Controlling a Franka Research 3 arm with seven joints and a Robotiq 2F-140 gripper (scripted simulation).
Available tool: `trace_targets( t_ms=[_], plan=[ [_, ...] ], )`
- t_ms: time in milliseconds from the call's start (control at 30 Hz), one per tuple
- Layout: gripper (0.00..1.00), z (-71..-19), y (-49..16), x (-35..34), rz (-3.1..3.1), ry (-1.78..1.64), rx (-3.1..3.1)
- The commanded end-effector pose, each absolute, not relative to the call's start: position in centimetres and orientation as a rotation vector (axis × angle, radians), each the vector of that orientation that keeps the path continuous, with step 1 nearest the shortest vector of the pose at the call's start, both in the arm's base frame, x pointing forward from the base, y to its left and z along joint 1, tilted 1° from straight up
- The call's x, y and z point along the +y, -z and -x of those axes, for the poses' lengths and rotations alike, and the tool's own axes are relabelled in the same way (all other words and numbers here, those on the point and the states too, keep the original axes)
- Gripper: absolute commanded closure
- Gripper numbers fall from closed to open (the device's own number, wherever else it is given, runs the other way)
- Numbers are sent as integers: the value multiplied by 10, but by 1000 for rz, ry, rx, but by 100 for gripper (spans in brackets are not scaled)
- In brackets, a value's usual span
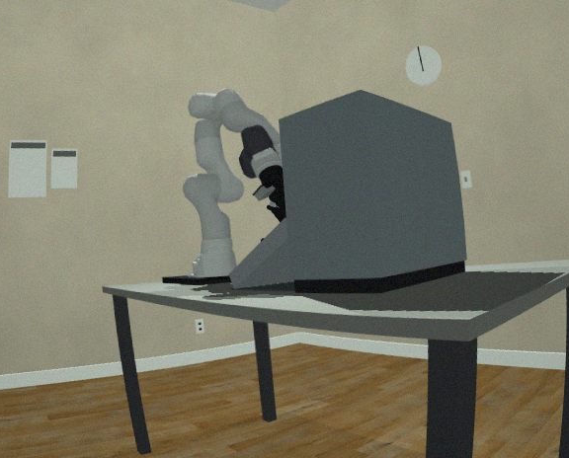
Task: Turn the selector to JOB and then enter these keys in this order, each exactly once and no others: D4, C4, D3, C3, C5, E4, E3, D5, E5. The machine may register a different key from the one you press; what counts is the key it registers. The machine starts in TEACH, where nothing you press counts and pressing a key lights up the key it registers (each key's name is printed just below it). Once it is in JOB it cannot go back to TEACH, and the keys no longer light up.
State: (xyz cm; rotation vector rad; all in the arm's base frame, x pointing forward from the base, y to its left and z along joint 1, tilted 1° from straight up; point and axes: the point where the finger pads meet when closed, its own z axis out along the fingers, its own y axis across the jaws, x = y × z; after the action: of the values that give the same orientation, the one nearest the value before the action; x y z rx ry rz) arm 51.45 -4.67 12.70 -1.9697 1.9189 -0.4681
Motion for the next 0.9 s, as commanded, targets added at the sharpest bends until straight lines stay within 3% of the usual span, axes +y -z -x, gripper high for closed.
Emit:
trace_targets(
  t_ms=[0, 867],
  plan=[
    [90, -514, -129, -47, 1969, 470, 1920],
    [90, -501, -154, -48, 1969, 470, 1920]
  ],
)
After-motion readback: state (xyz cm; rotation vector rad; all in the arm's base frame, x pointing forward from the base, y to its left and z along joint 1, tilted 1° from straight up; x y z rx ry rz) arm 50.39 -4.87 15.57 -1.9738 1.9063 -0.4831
